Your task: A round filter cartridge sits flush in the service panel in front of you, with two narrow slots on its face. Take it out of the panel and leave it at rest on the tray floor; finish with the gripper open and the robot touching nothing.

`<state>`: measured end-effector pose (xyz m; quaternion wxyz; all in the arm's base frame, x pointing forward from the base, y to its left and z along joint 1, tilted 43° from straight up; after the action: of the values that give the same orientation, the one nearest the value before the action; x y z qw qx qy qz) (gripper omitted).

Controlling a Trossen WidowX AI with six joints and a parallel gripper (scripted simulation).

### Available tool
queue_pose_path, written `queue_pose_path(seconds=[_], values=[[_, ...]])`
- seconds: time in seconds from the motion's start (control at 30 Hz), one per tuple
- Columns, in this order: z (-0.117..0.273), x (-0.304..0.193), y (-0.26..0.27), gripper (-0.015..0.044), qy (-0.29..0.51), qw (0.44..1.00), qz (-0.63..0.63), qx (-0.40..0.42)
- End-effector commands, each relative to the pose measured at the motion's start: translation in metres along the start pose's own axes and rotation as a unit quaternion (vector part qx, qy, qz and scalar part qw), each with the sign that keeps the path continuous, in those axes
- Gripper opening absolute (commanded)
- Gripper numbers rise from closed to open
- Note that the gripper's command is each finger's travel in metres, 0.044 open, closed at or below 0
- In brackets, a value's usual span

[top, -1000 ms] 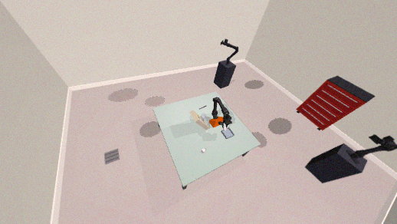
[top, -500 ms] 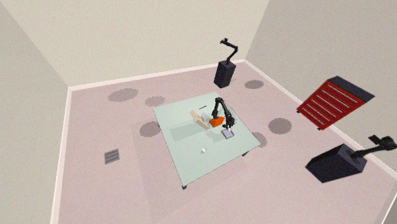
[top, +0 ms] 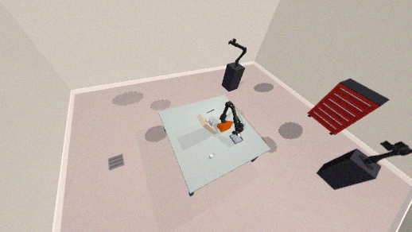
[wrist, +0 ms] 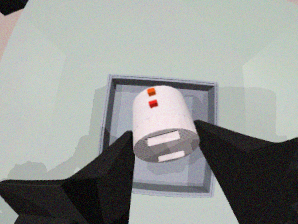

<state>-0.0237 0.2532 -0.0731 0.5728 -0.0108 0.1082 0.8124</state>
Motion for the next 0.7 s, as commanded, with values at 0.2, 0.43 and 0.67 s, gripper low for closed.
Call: queue_pose_path(seconds=[0.2,0.43,0.67], values=[[-0.043,-0.031,0.009,0.0000,0.008,1.000,0.000,0.004],[-0.041,-0.030,0.008,0.0131,0.013,1.000,0.001,0.004],[-0.041,-0.030,0.008,0.0315,0.013,1.000,0.001,0.004]])
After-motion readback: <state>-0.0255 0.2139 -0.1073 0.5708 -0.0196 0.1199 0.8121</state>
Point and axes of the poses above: the point midway between the two fingers, 35 mm back from their tips, its own z axis back along the fingers, its own y axis across the jaws, x = y × z, the point moved 8 cm from there along z, back along the fingers, and after that the axes turned 15 degrees about z, right-handed, at the moved point
